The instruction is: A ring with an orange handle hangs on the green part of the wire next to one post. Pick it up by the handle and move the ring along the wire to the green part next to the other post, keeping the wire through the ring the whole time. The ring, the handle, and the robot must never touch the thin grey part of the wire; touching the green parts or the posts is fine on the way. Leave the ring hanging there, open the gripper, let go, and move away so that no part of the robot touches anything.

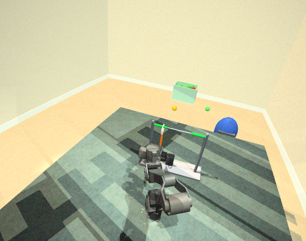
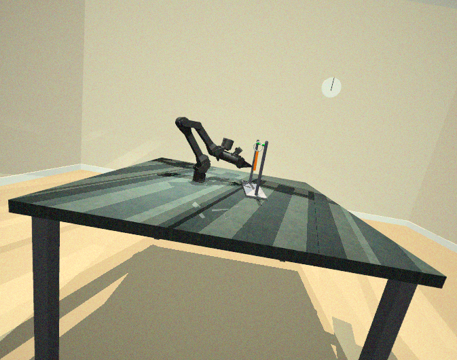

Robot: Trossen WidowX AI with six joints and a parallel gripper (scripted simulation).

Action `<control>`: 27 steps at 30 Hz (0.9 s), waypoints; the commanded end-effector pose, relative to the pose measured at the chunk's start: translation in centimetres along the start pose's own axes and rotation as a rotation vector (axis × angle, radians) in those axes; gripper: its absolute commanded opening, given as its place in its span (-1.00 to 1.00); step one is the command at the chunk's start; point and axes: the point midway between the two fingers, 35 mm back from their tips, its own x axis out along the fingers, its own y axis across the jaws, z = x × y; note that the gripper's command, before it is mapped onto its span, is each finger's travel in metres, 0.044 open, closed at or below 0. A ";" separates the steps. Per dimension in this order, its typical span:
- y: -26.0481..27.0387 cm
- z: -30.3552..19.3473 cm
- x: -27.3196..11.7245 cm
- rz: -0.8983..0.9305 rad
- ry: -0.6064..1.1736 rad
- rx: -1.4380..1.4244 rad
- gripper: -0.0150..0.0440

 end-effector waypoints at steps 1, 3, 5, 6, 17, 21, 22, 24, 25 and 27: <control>0.0 0.1 -0.4 0.000 0.000 0.001 0.23; 0.1 0.1 -1.4 0.000 0.000 0.001 0.41; 0.0 0.1 -2.4 0.000 0.001 0.001 0.58; 0.0 0.0 -3.0 0.000 0.001 0.001 0.67; -0.2 -0.2 -4.2 0.000 0.000 0.000 1.00; -0.2 -0.2 -4.2 0.000 0.000 0.000 1.00; -0.2 -0.2 -4.2 0.000 0.000 0.000 1.00; -0.2 -0.2 -4.2 0.000 0.000 0.000 1.00; -0.2 -0.2 -4.2 0.000 0.000 0.000 1.00; -0.2 -0.2 -4.2 0.000 0.000 0.000 1.00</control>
